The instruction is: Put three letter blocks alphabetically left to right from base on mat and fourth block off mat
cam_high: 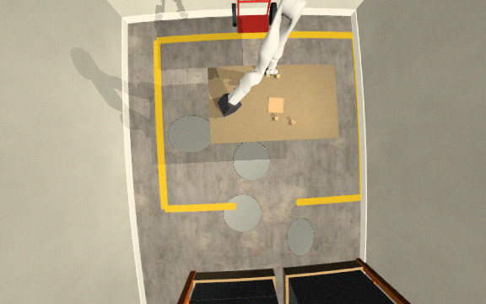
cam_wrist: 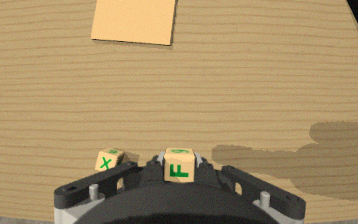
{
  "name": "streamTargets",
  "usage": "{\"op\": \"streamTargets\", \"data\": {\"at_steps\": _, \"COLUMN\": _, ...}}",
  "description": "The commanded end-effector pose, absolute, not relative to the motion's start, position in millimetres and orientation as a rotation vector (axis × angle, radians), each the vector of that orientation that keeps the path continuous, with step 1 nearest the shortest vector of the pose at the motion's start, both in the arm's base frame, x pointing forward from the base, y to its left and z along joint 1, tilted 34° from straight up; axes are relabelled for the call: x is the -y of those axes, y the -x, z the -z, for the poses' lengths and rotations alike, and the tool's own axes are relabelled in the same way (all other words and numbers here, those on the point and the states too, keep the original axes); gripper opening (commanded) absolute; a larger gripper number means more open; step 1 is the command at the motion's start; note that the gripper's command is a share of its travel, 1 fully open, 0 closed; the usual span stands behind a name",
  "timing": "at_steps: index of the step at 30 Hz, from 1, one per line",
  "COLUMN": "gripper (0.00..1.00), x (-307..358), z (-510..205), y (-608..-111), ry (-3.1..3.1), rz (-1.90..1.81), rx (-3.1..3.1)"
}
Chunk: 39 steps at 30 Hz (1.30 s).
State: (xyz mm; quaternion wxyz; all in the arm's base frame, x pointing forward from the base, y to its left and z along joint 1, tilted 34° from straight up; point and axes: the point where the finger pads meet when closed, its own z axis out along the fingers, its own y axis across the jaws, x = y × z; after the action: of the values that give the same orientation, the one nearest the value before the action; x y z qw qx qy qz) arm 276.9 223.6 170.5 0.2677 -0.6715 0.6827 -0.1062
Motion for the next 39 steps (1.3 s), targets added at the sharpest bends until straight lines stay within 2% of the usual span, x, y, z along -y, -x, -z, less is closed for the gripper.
{"op": "streamTargets", "data": {"at_steps": 1, "gripper": 0.26, "x": -231, "z": -172, "y": -270, "ry": 1.836, "rz": 0.28, "rx": -1.814}}
{"op": "streamTargets", "data": {"at_steps": 39, "gripper": 0.26, "x": -226, "z": -190, "y": -260, "ry": 1.835, "rz": 0.28, "rx": -1.814}}
